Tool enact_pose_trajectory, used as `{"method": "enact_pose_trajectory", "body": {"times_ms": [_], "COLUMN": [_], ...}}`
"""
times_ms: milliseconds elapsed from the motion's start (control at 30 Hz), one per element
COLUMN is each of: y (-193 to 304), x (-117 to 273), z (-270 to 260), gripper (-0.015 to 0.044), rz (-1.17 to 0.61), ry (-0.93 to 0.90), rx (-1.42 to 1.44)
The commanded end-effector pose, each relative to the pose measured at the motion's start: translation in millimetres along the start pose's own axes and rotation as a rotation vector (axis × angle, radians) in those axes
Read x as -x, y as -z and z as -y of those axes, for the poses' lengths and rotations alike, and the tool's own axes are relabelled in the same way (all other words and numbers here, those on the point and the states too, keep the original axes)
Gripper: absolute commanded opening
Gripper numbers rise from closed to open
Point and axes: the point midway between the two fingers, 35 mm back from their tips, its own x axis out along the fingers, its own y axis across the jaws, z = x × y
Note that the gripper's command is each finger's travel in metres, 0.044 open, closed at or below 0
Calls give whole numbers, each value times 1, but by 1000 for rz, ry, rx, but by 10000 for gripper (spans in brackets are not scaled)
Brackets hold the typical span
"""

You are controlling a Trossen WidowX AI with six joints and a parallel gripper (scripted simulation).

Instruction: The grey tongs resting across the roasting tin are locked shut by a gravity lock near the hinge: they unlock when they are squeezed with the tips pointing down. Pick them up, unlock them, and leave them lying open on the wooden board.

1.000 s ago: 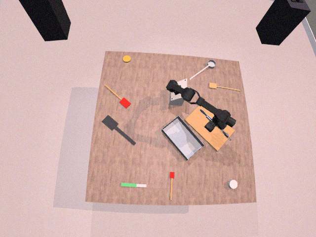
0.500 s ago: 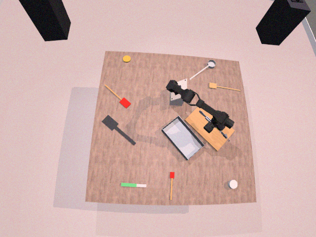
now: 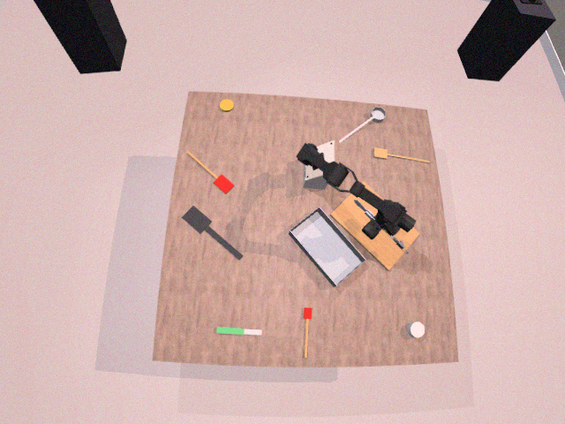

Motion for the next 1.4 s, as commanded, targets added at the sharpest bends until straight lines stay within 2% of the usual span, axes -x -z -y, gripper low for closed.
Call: {"method": "enact_pose_trajectory", "body": {"times_ms": [0, 733, 1367], "y": [1, 5, 5], "x": [-8, -33, -32], "z": [0, 0, 0], "gripper": [-150, -150, 349], "rz": [0, -2, -4], "ry": [4, 6, 2], "rx": [6, 5, 0]}}
